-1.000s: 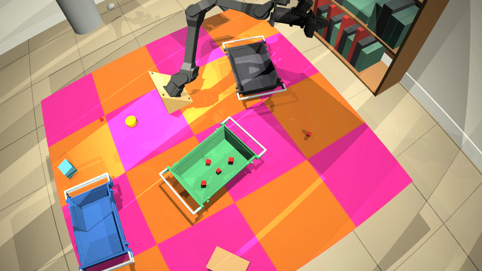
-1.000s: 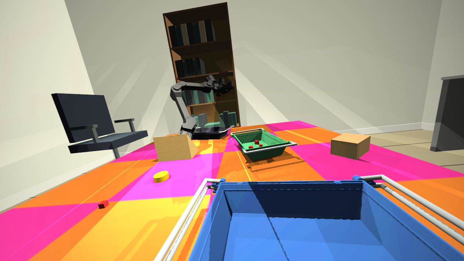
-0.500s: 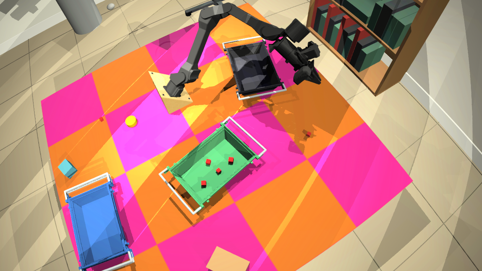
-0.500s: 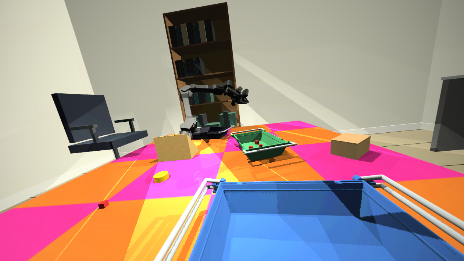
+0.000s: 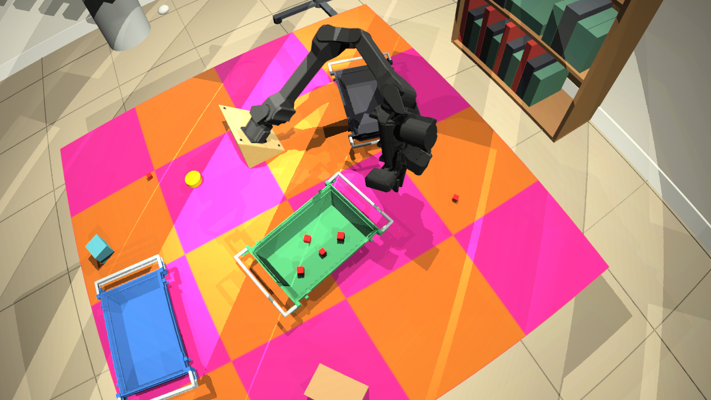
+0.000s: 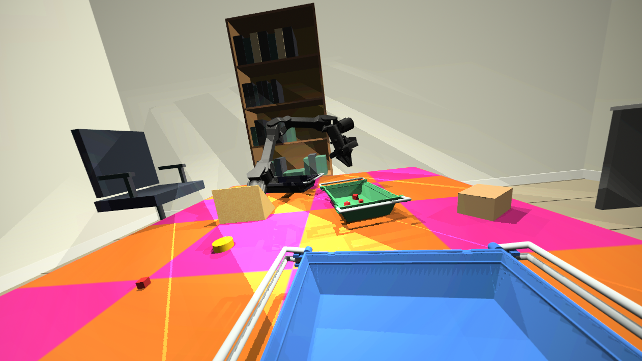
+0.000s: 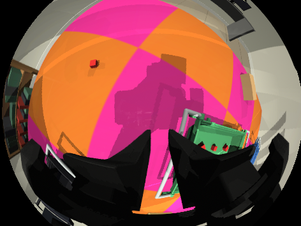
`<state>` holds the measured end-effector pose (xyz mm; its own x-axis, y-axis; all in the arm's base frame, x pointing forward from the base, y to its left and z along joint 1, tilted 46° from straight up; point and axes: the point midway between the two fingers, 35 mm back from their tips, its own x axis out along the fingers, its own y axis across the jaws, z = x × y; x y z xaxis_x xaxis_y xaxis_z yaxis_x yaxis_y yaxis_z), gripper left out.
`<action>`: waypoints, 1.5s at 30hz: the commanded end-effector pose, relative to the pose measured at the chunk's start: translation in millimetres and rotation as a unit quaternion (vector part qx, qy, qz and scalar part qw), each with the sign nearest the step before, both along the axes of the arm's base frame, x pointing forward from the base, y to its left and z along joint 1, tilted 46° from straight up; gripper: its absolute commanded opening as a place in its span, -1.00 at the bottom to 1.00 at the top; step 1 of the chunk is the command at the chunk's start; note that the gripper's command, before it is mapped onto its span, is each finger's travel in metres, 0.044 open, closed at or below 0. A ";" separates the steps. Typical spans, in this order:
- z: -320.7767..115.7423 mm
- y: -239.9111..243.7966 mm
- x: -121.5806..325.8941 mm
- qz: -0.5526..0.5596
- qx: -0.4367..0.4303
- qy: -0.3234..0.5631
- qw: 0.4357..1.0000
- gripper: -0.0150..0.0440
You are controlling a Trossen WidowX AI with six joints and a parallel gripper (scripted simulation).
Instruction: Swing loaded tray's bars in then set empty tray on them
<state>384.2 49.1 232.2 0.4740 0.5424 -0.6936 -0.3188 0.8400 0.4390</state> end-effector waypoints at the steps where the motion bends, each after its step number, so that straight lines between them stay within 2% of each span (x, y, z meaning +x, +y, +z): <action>1: -47.7 -22.6 -28.0 0.020 0.056 0.142 0.988 -0.21; 5: -63.3 -32.2 -43.9 0.023 0.101 0.208 0.972 -0.21; 16: -66.0 -29.6 -43.0 0.023 0.101 0.208 0.973 -0.21; 32: -103.9 9.7 -35.2 0.024 0.103 0.208 0.973 -0.21; 39: -104.0 9.2 -35.2 0.024 0.103 0.208 0.973 -0.21; 45: -98.5 -10.9 -36.6 0.023 0.102 0.208 0.973 -0.21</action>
